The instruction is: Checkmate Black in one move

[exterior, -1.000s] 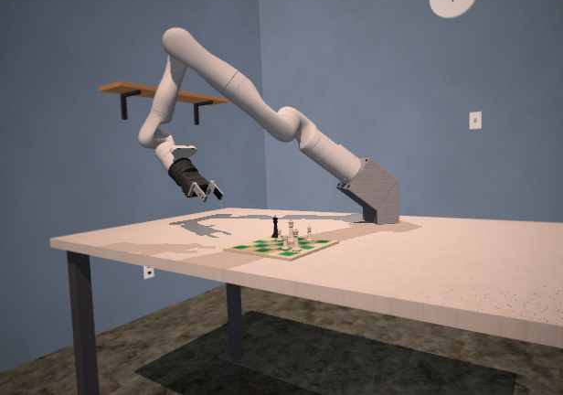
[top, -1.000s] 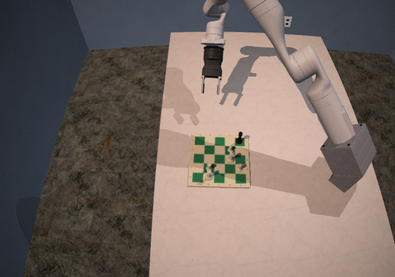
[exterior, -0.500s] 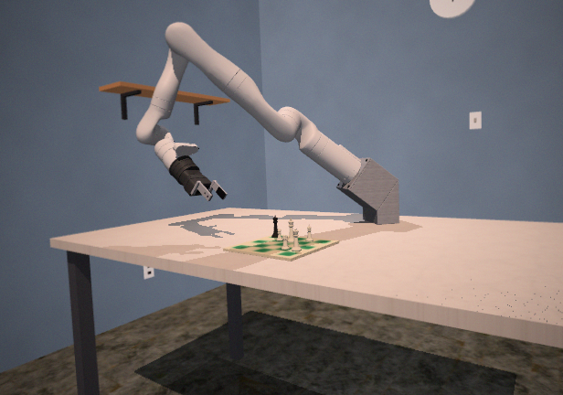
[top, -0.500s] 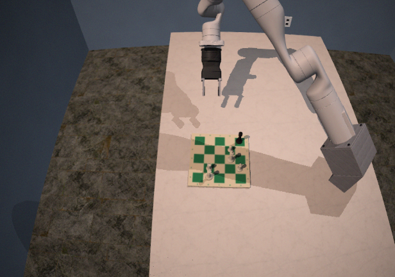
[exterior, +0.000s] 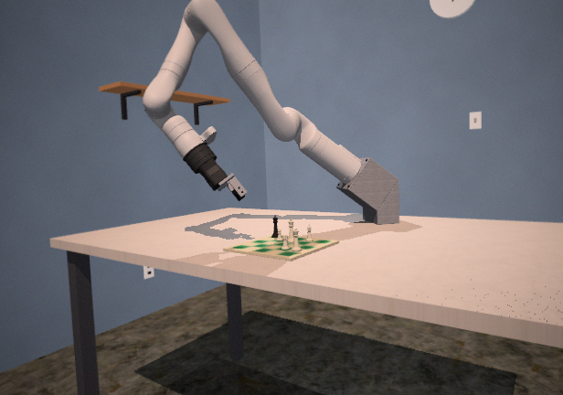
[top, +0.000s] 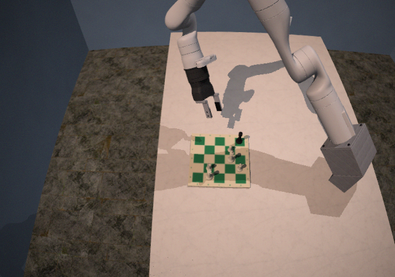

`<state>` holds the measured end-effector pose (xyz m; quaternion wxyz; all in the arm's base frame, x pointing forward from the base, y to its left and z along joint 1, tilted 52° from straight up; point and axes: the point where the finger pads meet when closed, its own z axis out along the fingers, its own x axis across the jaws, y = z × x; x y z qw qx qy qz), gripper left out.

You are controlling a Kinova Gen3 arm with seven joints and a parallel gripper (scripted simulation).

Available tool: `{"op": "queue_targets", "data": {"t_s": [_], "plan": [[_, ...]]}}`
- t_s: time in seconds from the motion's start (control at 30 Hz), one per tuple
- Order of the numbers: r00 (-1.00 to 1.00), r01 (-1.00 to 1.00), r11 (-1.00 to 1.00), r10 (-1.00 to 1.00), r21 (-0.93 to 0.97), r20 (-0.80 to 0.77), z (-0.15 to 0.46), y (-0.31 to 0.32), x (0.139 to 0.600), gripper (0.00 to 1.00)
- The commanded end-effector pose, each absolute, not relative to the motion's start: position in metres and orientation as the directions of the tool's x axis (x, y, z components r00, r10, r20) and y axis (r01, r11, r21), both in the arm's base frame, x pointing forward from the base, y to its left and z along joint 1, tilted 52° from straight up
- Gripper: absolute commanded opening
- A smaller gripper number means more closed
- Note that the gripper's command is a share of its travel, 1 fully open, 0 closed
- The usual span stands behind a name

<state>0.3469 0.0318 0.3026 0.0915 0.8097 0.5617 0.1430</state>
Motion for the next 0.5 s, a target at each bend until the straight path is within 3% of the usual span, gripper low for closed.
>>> {"op": "queue_targets", "data": {"t_s": [0.0, 0.13, 0.23, 0.47], "plan": [[0.165, 0.92, -0.128, 0.984, 0.37, -0.068, 0.295, 0.066, 0.344, 1.0], [-0.089, 0.904, 0.221, 0.935, 0.366, -0.343, 0.28, 0.094, 0.346, 1.0], [-0.089, 0.904, 0.221, 0.935, 0.366, -0.343, 0.28, 0.094, 0.346, 1.0], [-0.406, 0.723, 0.667, 0.621, 0.18, -0.671, 0.257, 0.142, 0.35, 1.0]]}}
